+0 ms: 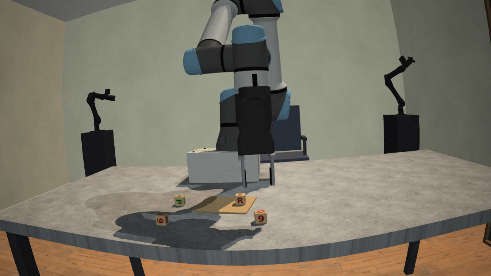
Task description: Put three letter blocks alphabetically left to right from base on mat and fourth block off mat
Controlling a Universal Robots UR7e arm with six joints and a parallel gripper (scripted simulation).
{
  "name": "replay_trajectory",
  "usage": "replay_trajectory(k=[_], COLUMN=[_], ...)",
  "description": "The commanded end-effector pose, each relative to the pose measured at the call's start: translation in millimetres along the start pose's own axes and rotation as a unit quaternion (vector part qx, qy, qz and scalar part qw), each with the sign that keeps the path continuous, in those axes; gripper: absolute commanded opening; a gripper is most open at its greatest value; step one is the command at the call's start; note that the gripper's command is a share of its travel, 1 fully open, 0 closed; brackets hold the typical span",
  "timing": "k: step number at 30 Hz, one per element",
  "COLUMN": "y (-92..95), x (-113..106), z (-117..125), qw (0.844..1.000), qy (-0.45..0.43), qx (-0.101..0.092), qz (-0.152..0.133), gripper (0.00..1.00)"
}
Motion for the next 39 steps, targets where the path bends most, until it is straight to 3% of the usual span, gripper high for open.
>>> replay_trajectory(k=[1, 15, 39], y=[0.8, -4.9, -36.3], x=[2, 0, 0], z=[-1, -2, -2], qw=[1.0, 1.0, 1.0], qy=[0.002, 0.001, 0.001], qx=[0.0, 0.0, 0.001], qz=[0.001, -0.001, -0.001], gripper=[1.0, 1.0, 1.0])
Point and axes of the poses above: the point where the finger pads meet when closed, its own y axis back along the fingers, its own z axis across the jaws, x = y × z, the point moved 1 cm from there along y, back along the fingers, and after that the axes turned 11 degrees about y, right-handed, at the moved point
